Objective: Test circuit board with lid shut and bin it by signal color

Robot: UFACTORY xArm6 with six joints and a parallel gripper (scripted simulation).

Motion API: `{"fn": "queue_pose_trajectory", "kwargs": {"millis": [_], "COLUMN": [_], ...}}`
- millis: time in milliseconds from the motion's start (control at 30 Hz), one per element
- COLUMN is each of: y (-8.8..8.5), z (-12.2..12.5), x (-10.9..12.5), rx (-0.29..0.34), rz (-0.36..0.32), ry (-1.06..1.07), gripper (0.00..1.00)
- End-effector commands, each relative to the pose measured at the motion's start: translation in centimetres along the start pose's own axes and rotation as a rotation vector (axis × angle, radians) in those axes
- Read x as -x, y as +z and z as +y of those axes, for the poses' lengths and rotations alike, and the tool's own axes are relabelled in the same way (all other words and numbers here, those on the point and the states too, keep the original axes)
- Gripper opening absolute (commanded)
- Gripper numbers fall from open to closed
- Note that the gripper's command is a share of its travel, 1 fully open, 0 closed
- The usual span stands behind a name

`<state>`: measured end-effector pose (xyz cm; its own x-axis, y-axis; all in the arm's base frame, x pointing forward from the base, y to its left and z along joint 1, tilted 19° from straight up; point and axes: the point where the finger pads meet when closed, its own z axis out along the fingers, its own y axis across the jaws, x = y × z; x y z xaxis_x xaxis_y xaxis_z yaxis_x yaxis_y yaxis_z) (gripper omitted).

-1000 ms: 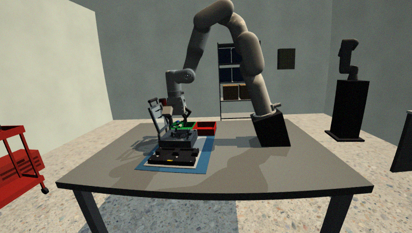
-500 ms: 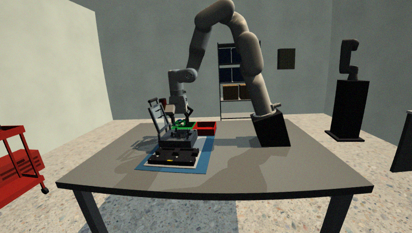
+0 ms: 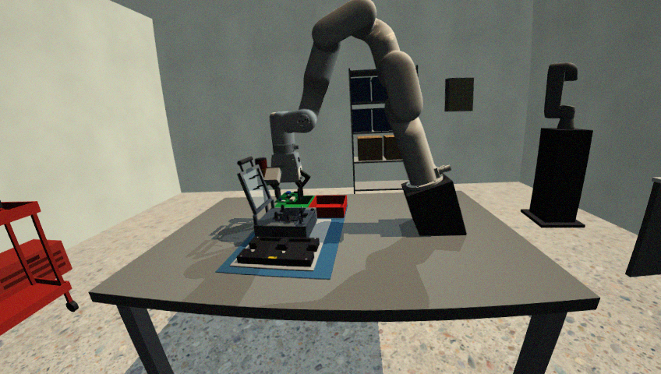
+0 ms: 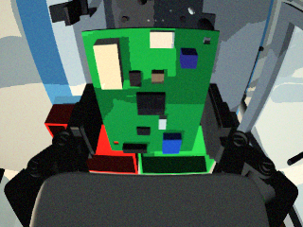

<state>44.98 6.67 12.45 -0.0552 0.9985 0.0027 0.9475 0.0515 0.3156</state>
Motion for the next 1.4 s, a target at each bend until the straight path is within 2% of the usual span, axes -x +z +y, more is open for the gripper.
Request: {"fn": "queue_pose_trajectory", "kwargs": {"millis": [0,400,1133,1367], "y": [-0.1,0.4,3.8,4.3], "z": [0.1,0.1,0.1,0.1], "x": [0.0,0.0,0.0,0.0], "rx": [0.004,0.004,0.004,0.004], "rz": [0.0,0.0,0.0,0.0], "ry": [0.0,0.0,0.0,0.0], "gripper": [0.79,0.79,0.79,0.79]}}
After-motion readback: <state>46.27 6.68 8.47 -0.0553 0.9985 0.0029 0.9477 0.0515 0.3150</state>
